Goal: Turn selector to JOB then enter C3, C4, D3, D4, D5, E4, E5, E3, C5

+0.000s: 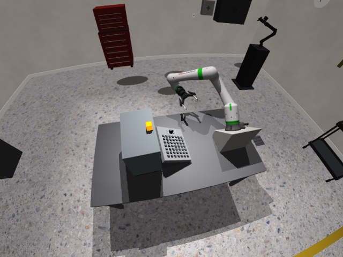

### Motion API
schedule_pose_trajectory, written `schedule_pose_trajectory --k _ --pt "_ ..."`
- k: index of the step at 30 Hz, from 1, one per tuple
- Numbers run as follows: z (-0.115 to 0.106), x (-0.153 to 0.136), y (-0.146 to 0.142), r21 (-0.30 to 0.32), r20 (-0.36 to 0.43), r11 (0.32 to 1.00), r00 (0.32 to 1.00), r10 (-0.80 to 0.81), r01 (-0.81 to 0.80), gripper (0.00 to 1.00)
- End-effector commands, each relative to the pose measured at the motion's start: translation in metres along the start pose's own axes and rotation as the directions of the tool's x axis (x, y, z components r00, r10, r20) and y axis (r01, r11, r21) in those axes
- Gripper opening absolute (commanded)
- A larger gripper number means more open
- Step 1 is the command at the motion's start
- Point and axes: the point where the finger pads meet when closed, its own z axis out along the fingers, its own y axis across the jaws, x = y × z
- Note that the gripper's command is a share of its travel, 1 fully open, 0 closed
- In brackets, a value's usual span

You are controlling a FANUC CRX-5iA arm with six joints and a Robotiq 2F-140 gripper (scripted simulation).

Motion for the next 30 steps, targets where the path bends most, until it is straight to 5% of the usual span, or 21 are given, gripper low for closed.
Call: schedule_pose_trajectory --k 1,19,30 --pt "0.000 0.000 0.000 0.000 0.000 1.000 1.000 0.000 0.000 1.00" --pt "0.000 0.001 -0.001 0.000 0.000 1.000 1.000 0.000 0.000 1.00" --pt "0.003 0.040 -0.026 0.000 0.000 1.000 1.000 0.000 0.000 1.00"
